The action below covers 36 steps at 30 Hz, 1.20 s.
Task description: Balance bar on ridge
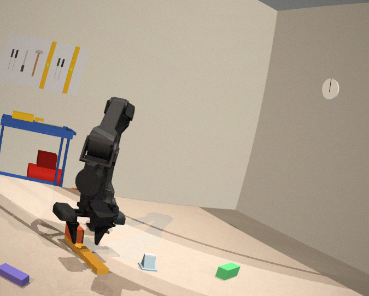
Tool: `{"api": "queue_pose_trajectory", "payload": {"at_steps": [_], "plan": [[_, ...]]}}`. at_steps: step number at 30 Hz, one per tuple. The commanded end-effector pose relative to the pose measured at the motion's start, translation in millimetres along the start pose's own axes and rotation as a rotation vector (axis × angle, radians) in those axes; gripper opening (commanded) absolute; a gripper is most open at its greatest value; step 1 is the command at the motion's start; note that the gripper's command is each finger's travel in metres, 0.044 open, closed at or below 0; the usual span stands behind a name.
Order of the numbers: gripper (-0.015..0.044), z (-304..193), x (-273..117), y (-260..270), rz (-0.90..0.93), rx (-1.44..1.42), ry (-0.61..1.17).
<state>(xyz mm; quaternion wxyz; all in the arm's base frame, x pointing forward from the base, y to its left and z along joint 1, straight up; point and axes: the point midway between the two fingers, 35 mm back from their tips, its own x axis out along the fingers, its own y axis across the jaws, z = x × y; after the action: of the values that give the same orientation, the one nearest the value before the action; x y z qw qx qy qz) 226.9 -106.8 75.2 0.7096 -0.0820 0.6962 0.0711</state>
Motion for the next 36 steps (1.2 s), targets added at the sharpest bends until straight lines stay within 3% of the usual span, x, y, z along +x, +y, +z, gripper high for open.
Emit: {"api": "queue_pose_trajectory", "payload": {"at_steps": [1, 30, 36], "plan": [[0.0315, 1, 5, 0, 0.0, 0.006, -0.005], [0.0315, 1, 28, 0, 0.0, 0.006, -0.005], [0.0157, 0, 28, 0, 0.0, 0.0, 0.0]]}}
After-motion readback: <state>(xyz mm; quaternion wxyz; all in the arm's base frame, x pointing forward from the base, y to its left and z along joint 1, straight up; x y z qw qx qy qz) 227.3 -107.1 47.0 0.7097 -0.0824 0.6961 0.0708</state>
